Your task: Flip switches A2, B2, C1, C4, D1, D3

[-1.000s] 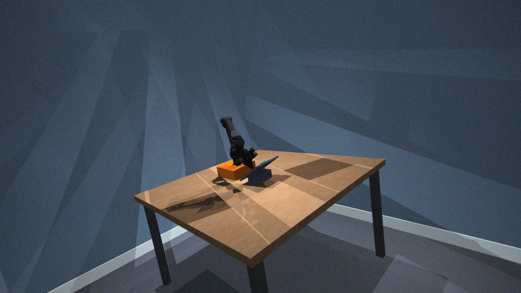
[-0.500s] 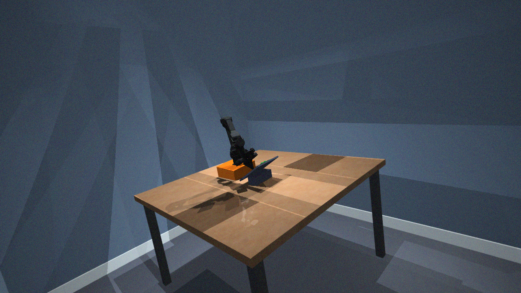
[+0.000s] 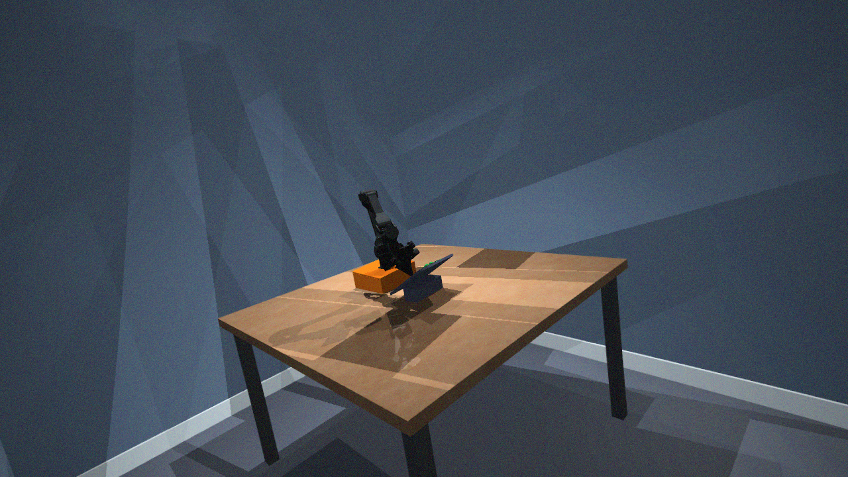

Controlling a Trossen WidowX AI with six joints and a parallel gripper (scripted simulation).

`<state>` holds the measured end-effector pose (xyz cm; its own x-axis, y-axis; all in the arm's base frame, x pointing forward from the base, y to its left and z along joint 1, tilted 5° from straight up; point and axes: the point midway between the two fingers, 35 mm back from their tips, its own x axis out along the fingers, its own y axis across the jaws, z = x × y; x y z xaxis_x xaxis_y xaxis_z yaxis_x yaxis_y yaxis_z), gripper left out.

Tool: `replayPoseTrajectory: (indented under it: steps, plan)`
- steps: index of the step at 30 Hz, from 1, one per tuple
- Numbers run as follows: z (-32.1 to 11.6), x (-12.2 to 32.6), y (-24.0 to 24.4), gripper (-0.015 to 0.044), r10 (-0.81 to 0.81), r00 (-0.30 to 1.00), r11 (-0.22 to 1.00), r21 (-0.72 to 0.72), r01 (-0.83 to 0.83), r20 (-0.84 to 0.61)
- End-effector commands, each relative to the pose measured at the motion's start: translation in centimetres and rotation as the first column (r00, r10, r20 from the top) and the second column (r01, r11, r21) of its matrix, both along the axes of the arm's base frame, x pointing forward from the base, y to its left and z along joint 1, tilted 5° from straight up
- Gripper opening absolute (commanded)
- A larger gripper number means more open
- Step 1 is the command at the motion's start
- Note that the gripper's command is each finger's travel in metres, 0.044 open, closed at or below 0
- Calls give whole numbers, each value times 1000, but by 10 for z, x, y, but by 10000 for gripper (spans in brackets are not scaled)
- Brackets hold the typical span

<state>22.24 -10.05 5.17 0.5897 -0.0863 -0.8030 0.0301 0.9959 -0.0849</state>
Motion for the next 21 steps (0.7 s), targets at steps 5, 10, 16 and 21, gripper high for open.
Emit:
replayPoseTrajectory:
  steps: [5, 10, 16, 21]
  plan:
    - [-1, 0, -1, 0, -5, 1000, 1000, -1, 5, -1]
    - [-2, 1, -1, 0, -5, 1000, 1000, -1, 5, -1]
    - [-3, 1, -1, 0, -5, 1000, 1000, -1, 5, -1]
    - [5, -2, 0, 0, 0, 1000, 1000, 0, 0, -4]
